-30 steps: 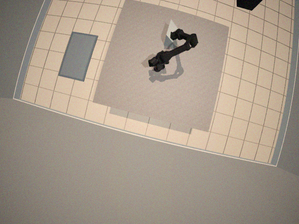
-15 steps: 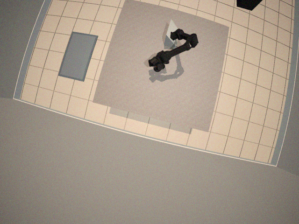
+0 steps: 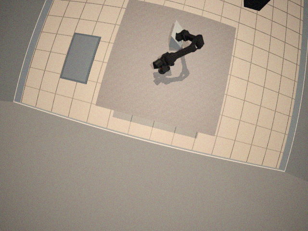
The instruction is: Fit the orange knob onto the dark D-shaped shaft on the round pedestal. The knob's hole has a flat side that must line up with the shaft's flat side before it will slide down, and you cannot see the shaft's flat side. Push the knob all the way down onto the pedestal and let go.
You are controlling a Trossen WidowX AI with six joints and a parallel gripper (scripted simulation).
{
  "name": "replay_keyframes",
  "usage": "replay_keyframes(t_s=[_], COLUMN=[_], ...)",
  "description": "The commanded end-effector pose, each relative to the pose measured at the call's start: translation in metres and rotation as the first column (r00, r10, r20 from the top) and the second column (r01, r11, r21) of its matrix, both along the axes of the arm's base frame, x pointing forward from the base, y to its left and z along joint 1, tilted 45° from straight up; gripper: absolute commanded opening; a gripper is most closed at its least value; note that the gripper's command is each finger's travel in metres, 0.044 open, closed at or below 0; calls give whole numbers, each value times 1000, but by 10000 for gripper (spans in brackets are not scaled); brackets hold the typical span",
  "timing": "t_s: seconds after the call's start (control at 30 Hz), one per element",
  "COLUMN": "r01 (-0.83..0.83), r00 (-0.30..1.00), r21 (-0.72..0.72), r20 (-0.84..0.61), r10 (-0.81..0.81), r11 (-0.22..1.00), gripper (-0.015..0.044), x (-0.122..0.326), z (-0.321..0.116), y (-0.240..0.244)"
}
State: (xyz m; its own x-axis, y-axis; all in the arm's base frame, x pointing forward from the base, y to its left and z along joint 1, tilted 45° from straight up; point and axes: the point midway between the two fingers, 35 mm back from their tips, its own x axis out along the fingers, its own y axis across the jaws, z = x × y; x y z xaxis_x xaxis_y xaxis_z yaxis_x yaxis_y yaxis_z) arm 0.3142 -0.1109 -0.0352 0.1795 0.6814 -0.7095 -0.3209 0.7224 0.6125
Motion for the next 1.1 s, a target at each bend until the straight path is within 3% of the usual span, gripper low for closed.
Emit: replay_keyframes(t_s=[0.0,1.07], r01=[-27,-46], r00=[999,998], r21=[-13,-18], r20=[29,47], r10=[28,46], r11=[1000,999], gripper=[0,0], x=[2,0], z=[1,-4], y=[-3,3])
